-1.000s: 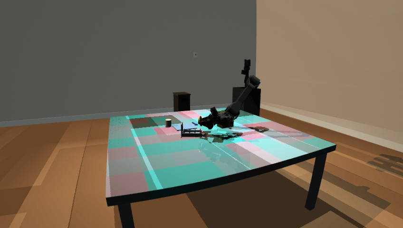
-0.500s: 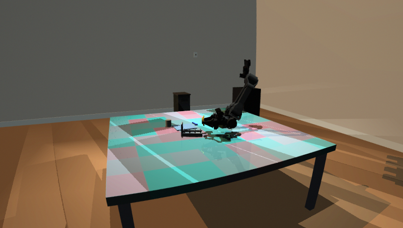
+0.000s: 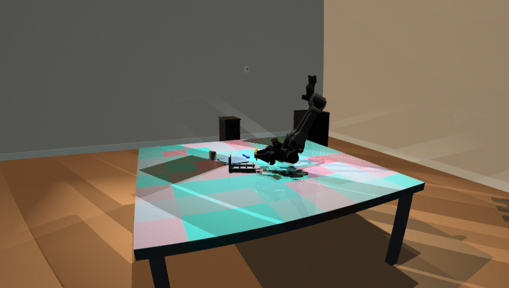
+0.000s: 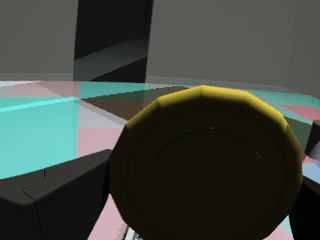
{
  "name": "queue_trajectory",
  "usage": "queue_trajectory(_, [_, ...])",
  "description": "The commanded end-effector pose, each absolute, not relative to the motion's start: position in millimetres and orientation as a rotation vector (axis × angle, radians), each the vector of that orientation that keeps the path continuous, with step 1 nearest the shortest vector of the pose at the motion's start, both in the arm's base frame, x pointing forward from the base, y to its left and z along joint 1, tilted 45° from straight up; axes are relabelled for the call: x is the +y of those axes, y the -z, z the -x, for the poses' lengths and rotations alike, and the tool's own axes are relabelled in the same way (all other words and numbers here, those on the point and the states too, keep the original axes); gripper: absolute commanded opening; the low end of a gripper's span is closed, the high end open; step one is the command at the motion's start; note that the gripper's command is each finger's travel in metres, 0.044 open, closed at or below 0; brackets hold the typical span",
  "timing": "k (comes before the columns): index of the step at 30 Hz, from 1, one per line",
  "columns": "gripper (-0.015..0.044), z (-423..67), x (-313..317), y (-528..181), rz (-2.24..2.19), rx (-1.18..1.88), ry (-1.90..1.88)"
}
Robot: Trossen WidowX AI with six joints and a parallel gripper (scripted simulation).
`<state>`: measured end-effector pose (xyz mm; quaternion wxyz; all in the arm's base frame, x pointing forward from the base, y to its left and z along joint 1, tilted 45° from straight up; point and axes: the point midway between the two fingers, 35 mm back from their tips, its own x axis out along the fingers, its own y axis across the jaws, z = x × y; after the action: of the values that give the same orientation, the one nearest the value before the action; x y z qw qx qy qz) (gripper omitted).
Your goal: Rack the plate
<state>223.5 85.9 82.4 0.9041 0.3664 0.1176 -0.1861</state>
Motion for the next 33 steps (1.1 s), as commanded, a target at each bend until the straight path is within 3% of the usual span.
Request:
queue_trajectory(1, [0.0000,-226,88,-77,-0.756,0.240,0.388])
queue_trajectory(33, [0.0000,-252,102,-42,-0.767,0.230,0.392])
